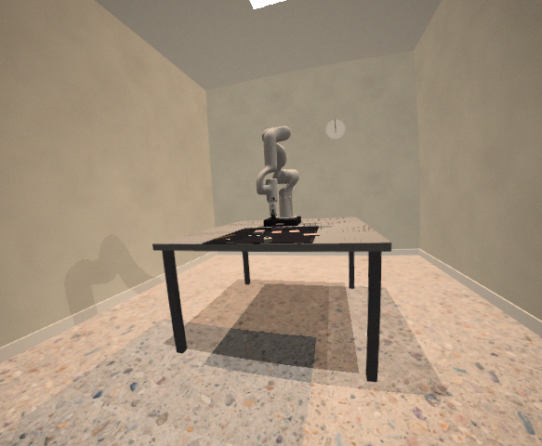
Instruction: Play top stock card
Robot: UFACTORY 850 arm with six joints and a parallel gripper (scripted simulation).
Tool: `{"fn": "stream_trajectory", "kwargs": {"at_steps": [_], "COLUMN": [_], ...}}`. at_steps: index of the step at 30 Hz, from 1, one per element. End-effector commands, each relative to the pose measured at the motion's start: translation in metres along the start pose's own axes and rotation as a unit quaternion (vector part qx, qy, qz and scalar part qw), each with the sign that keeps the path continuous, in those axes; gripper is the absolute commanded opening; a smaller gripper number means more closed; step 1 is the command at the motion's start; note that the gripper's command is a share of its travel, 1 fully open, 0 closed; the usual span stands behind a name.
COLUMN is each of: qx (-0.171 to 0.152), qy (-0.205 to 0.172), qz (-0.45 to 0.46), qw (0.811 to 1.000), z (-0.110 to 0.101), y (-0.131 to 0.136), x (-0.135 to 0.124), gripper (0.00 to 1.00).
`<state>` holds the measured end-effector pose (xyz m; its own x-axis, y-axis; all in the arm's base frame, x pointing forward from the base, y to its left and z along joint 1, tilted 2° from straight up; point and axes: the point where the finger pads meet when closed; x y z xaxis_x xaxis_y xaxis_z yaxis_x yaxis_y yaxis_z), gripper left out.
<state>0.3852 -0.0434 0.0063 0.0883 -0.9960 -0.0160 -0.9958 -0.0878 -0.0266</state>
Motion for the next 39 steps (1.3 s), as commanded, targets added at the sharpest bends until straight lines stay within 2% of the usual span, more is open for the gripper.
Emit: {"fn": "stream_trajectory", "kwargs": {"at_steps": [1,39], "qx": [0.0,0.0], "qy": [-0.001,-0.001], "qz": [0.0,0.0], "qw": [1.0,1.0], "z": [-0.006,-0.028], "y": [-0.003,-0.003], "x": [0.001,0.001], "gripper": [0.64,0.64]}}
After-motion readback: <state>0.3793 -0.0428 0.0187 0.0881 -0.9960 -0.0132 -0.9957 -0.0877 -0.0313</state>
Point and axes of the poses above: the point where the finger pads meet when closed, its own z axis out along the fingers, its own y axis across the jaws, x = y × z, and after that the axes turned 3 degrees about z, right-handed
